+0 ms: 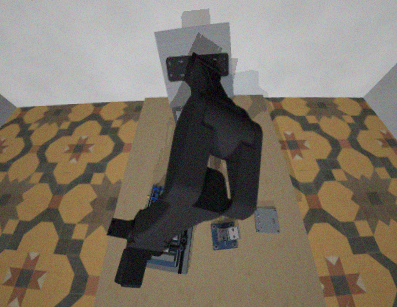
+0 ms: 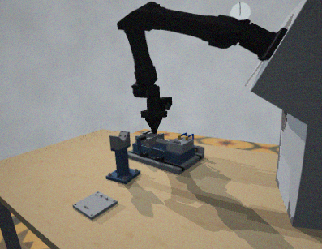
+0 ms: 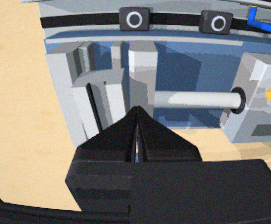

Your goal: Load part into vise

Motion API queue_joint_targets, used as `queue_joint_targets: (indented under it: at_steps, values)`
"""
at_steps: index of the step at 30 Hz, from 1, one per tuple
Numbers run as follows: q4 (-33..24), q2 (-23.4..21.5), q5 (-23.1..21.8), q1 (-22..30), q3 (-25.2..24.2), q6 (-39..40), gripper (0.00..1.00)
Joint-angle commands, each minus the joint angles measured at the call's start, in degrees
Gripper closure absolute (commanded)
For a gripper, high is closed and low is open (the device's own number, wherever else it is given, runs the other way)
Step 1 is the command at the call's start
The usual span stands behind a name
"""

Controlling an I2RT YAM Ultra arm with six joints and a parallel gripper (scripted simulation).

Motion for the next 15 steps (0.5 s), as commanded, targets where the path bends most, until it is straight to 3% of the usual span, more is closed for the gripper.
queue_joint_targets:
  at_steps: [1, 15]
  values:
    - [-1.1, 0.9, 0.8, 0.1, 2.1, 0.5, 1.00]
    - [-1.9, 1.3, 0.8, 0.1, 3.3, 0.5, 1.00]
